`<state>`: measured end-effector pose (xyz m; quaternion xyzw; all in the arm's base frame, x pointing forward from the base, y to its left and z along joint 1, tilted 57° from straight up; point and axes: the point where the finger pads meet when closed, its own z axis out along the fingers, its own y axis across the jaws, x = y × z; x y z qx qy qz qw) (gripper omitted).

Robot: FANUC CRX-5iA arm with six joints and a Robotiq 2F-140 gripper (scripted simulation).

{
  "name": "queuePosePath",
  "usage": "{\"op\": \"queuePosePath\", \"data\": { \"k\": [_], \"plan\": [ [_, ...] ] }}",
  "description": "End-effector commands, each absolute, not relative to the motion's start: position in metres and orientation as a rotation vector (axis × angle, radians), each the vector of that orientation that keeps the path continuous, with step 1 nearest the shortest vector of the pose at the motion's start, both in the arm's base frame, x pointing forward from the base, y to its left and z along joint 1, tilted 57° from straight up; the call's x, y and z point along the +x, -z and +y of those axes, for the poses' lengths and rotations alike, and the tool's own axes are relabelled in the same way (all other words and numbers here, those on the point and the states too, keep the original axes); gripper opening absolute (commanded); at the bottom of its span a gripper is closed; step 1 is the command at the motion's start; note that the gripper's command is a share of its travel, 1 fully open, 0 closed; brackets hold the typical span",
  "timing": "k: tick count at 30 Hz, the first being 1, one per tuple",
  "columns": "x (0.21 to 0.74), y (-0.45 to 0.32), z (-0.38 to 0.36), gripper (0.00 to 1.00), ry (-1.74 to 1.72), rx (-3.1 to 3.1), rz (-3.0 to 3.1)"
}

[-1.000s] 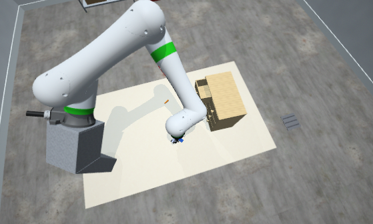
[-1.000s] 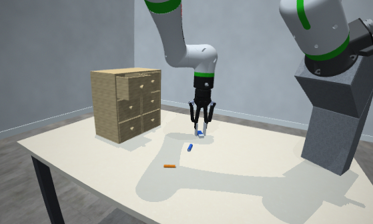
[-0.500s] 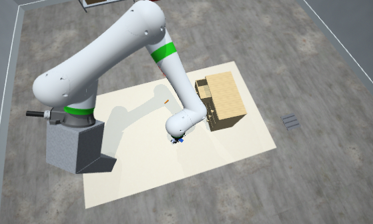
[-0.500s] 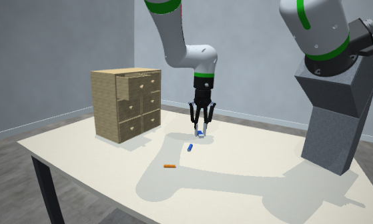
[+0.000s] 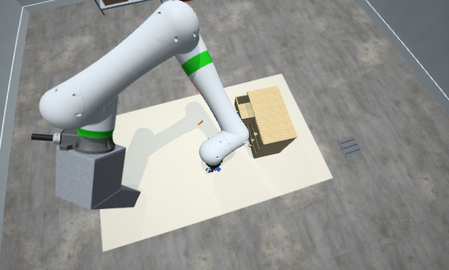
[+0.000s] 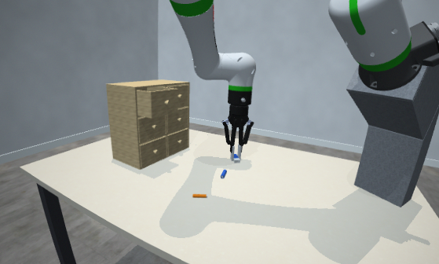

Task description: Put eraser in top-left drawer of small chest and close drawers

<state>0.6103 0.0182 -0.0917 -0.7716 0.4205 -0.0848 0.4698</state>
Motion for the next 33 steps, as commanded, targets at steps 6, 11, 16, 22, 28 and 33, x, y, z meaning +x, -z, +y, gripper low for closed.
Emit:
{"op": "queuePosePath", "data": {
  "k": [6, 11, 16, 22, 28, 33],
  "plan": [
    [0.61, 0.092, 0.018, 0.11, 0.208, -1.891, 1.031],
    [0.61, 0.092, 0.018, 0.11, 0.208, -1.891, 1.031],
    [0.609, 0.091, 0.017, 0.11, 0.208, -1.891, 1.031],
    [0.581, 0.061, -0.019, 0.11, 0.208, -1.891, 1.031],
    [0.558, 0.037, -0.047, 0.11, 0.208, -1.891, 1.031],
    [0.558, 0.037, -0.047, 0.11, 0.208, -1.891, 1.031]
  ]
}}
